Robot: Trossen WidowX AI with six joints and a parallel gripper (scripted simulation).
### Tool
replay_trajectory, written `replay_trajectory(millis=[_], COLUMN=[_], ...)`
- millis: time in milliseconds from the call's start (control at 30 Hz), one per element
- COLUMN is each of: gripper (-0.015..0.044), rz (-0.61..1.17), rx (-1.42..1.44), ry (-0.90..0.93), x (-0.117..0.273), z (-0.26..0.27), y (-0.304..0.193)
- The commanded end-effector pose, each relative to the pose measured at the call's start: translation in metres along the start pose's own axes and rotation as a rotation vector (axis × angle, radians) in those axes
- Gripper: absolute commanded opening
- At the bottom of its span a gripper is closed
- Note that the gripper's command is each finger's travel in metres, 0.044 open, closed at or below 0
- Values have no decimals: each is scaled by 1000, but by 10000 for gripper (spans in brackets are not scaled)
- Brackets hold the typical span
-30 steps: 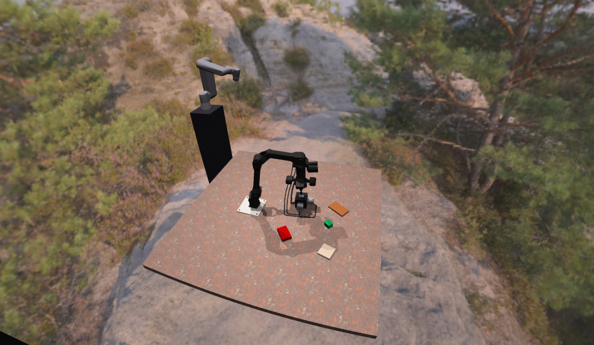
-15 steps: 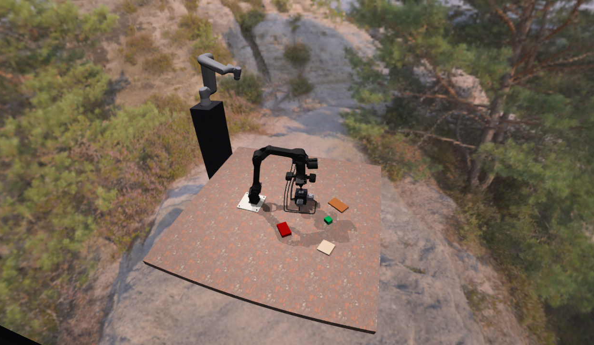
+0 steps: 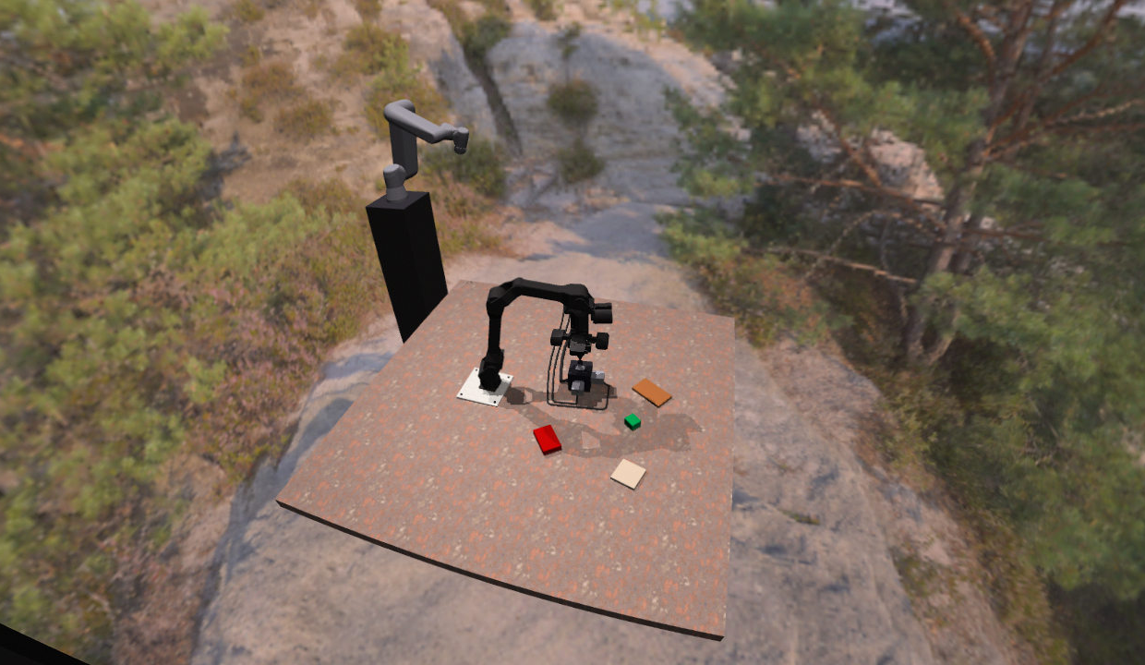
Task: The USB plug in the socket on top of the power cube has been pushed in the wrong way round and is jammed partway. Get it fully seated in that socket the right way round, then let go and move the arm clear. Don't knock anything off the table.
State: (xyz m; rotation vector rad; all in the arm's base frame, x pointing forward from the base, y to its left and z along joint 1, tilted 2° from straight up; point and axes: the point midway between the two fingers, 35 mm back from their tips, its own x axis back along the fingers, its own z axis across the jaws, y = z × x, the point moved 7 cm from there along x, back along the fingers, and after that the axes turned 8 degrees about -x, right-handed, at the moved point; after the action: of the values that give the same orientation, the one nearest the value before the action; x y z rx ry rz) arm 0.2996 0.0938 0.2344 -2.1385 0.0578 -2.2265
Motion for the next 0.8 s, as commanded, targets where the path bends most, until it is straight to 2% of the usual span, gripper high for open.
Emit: replay_trajectory(millis=[0,767], gripper=[0,0], rz=[8,13], rx=[-3,-4], ry=[1,0], x=[0,-3], z=[0,0], y=[0,0])
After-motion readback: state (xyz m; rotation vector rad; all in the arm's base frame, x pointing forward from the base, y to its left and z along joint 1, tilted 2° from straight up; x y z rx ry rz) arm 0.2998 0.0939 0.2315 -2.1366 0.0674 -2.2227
